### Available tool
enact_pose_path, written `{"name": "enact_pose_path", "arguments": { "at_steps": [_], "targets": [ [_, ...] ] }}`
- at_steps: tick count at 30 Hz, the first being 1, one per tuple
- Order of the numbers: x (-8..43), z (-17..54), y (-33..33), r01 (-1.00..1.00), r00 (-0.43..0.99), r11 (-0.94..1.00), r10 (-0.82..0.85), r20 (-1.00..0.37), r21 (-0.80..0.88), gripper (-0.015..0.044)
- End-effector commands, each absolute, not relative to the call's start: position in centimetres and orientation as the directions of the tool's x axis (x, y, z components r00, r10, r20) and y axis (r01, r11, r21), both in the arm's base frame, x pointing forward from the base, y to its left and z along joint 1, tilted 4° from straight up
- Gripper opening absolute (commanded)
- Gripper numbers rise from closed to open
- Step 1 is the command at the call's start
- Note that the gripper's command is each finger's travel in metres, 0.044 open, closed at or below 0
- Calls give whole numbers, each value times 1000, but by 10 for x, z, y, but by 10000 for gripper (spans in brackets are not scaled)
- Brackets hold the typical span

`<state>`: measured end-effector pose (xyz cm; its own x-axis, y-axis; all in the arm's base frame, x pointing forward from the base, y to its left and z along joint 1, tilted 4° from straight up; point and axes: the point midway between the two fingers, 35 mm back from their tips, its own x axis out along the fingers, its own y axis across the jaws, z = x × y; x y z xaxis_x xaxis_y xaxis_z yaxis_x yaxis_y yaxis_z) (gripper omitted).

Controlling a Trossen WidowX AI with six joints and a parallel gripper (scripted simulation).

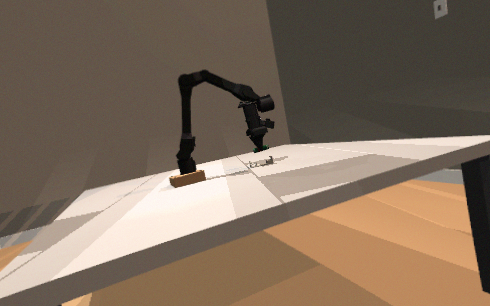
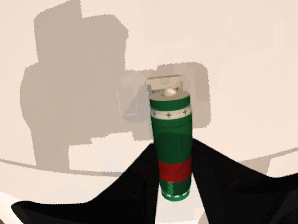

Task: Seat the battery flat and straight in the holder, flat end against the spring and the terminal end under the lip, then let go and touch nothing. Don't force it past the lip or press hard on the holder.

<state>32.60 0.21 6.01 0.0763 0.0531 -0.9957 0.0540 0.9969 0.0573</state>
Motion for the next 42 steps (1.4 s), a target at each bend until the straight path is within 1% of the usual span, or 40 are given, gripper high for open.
{"name": "enact_pose_path", "arguments": {
  "at_steps": [1,13,42],
  "targets": [
    [326,54,2,58,112,997,47,-993,54,65],
    [327,35,3,64,244,996,40,-969,57,65],
    [322,23,4,62,393,996,30,-919,58,65]
  ]
}}
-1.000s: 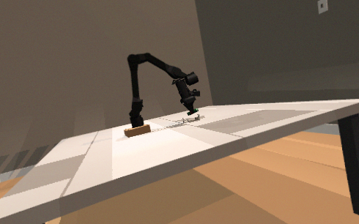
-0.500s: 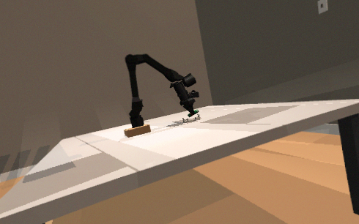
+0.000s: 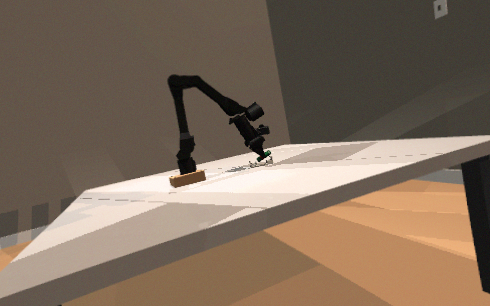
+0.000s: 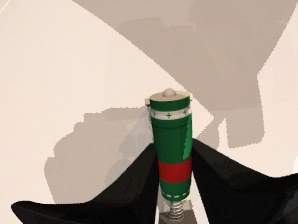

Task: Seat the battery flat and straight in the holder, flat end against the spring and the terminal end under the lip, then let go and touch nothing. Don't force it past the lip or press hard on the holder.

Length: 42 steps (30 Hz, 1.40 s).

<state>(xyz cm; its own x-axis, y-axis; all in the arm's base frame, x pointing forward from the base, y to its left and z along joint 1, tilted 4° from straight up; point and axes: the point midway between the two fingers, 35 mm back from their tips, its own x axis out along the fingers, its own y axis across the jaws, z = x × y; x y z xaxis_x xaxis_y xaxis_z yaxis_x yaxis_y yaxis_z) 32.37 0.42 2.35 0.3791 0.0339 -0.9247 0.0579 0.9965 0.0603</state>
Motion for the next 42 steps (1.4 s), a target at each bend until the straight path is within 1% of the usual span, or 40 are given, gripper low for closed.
{"name": "enact_pose_path", "arguments": {
  "at_steps": [1,19,42],
  "targets": [
    [322,22,4,62,398,996,29,-917,58,65],
    [317,17,4,61,488,996,23,-873,60,65],
    [298,14,6,59,489,996,27,-872,63,65]
  ]
}}
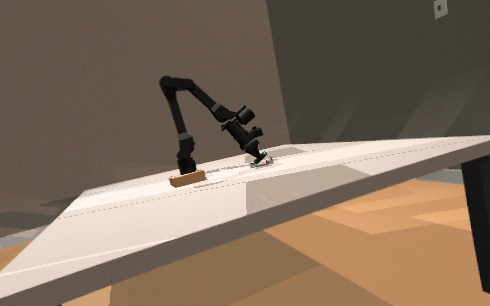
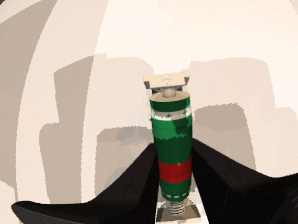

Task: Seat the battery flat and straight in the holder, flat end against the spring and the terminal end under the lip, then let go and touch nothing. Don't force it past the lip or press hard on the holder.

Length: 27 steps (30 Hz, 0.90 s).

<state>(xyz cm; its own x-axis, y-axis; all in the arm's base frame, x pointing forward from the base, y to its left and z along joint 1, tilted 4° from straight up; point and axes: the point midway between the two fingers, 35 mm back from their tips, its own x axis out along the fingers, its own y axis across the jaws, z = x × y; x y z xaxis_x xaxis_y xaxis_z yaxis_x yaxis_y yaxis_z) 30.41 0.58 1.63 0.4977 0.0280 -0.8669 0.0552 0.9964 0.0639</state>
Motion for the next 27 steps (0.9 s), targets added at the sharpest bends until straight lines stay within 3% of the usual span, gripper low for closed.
{"name": "enact_pose_path", "arguments": {
  "at_steps": [1,27],
  "targets": [
    [298,14,6,59,488,996,27,-872,64,65],
    [299,11,6,58,399,996,34,-916,62,65]
  ]
}}
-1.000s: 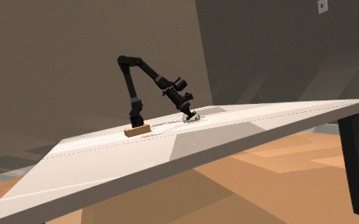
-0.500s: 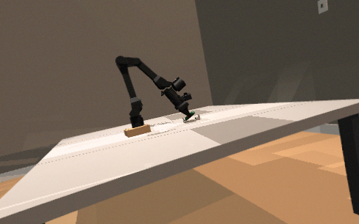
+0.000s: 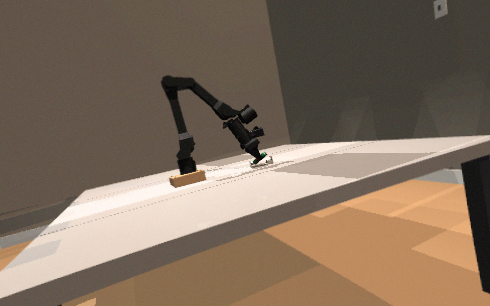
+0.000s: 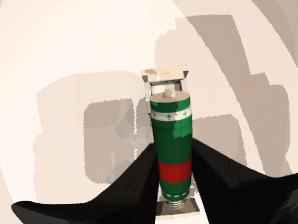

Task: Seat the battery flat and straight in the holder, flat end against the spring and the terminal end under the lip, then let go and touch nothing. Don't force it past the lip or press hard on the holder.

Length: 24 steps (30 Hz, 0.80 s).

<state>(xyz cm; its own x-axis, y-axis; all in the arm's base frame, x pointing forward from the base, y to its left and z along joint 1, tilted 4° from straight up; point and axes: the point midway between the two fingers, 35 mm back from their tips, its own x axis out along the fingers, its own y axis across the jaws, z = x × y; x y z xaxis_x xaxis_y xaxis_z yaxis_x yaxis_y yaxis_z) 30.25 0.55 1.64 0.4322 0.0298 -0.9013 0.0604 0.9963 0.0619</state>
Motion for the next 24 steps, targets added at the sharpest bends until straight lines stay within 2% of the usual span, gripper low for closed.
{"name": "enact_pose_path", "arguments": {
  "at_steps": [1,24],
  "targets": [
    [299,11,6,58,394,996,34,-918,62,65],
    [305,8,6,59,273,996,42,-961,60,65]
  ]
}}
